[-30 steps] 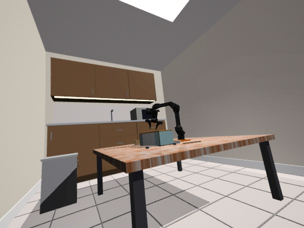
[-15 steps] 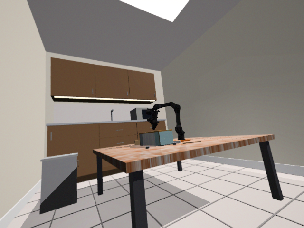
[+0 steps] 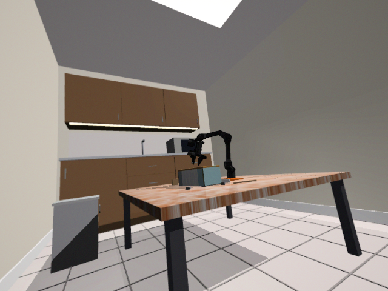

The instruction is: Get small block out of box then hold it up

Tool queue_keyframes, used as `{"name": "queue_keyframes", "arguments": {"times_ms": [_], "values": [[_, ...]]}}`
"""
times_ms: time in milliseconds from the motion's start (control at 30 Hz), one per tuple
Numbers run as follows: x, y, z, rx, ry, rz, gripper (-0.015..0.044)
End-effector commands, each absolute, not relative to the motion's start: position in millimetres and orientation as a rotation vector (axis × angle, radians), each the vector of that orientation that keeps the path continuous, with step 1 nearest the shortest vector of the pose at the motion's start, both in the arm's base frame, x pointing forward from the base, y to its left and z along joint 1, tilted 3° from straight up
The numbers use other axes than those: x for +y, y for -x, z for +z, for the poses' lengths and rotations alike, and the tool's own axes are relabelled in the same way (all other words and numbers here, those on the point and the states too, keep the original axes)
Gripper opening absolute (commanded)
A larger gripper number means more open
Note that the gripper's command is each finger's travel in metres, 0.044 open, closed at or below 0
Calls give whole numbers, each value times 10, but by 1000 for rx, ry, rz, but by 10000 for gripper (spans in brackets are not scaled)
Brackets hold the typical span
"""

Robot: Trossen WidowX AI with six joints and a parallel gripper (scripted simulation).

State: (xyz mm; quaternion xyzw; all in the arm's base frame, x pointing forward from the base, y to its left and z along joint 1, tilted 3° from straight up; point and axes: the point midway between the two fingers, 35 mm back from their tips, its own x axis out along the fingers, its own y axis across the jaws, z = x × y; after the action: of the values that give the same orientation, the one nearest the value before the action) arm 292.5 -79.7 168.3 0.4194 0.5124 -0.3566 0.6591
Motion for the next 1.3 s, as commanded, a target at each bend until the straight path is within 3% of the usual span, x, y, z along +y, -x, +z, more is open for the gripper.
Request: {"name": "queue_keyframes", "arguments": {"times_ms": [0,400,933,1267], "values": [[-897,-2811,1683,779,-1799,-1293,285],[-988,-2745,1721,273,-2500,-1688,285],[-991,-2748,1699,266,-2508,-1693,285],[-985,-2710,780,266,-2507,-1693,285]]}}
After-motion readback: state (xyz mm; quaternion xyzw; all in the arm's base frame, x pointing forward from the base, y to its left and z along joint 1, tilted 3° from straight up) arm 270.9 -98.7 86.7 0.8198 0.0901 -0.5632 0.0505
